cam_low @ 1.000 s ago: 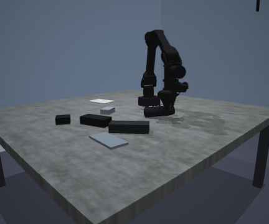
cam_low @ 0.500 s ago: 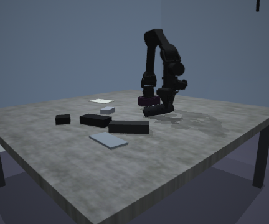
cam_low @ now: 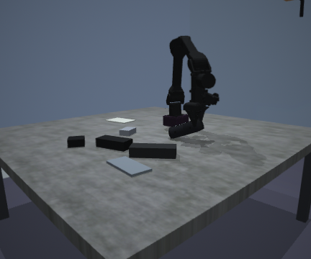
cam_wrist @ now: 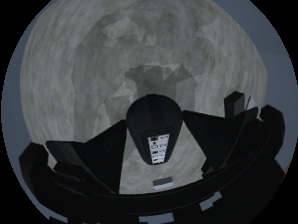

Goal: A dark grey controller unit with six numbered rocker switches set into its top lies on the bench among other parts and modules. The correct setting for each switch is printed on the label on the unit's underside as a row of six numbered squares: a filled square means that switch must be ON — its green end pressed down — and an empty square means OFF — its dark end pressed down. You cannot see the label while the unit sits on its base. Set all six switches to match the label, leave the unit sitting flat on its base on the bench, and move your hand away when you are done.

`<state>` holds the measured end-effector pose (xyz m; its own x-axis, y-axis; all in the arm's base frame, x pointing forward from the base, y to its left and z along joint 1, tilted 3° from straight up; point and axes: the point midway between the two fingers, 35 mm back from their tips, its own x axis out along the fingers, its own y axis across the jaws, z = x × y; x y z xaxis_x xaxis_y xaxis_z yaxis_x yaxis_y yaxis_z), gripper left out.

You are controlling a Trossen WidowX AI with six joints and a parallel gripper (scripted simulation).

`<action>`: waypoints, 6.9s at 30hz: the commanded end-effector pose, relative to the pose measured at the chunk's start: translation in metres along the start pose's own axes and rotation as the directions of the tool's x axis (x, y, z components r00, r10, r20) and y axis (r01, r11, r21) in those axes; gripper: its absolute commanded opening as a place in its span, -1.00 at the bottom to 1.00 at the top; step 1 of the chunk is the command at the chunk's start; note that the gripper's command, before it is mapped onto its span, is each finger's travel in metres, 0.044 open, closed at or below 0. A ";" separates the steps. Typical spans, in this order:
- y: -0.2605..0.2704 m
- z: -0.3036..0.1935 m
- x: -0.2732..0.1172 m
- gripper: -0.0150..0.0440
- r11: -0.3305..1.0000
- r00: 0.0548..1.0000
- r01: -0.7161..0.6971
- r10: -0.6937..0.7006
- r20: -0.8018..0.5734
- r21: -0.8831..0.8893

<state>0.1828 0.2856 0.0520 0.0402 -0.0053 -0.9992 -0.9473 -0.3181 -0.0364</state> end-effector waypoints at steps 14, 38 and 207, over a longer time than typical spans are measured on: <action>-0.001 -0.012 -0.012 0.64 1.000 1.000 0.002 -0.002 -0.008 0.001; -0.002 -0.026 -0.026 0.64 1.000 1.000 0.002 -0.002 -0.009 0.001; -0.004 -0.149 -0.067 0.64 1.000 1.000 0.003 -0.003 -0.018 0.001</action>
<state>0.2317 0.1511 0.1256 0.0568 -0.0091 -0.9983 -0.9474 -0.3159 -0.0510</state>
